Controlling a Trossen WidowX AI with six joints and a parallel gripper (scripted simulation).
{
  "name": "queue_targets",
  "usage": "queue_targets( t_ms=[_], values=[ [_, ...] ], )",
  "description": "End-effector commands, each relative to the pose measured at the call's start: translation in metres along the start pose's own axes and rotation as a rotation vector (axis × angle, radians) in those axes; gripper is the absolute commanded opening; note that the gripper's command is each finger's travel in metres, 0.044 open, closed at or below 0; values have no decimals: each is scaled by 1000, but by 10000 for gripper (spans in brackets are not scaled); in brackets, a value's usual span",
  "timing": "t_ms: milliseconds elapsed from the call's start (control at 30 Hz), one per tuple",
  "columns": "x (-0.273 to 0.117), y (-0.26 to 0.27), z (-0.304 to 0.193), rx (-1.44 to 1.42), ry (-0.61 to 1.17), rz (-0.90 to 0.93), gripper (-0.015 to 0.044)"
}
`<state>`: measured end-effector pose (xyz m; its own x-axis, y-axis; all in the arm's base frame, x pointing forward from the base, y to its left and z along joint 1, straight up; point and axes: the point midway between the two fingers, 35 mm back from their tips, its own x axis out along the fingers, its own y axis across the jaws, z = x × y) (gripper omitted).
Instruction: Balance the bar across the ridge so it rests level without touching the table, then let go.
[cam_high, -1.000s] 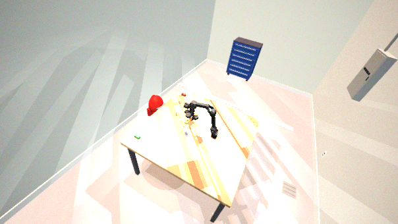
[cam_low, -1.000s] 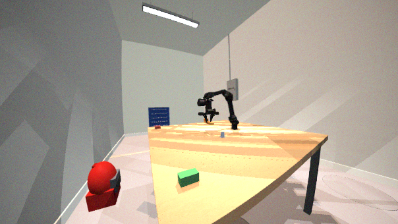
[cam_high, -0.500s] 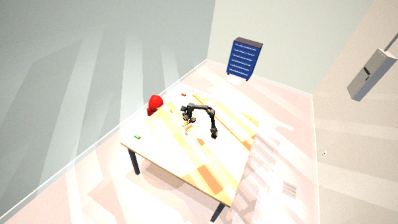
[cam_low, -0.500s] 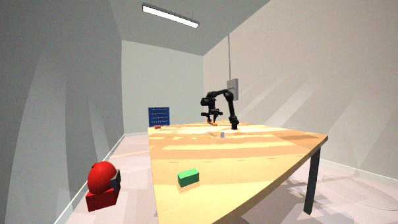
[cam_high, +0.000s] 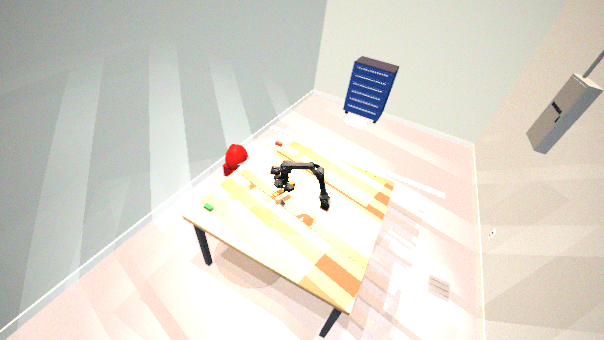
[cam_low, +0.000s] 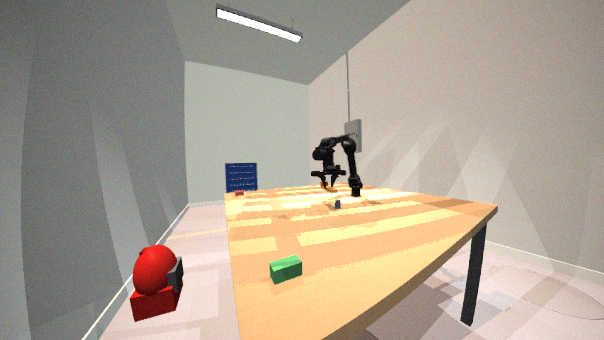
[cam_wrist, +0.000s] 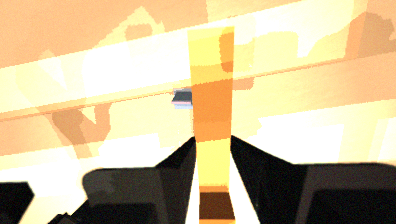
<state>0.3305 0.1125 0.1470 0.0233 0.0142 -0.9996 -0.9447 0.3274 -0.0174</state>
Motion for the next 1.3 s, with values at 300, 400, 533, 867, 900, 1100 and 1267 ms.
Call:
queue_targets(
  t_ms=[300, 400, 533, 867, 900, 1100, 1267],
  values=[
    [-1, 28, 43, 38, 0, -3, 0],
    [-1, 35, 52, 46, 0, -2, 0],
    [-1, 41, 59, 52, -1, -2, 0],
    [11, 41, 61, 52, -1, -1, 0],
    [12, 41, 61, 52, -1, -1, 0],
    [22, 40, 60, 52, -1, -2, 0],
    [30, 40, 60, 52, -1, -2, 0]
  ],
)
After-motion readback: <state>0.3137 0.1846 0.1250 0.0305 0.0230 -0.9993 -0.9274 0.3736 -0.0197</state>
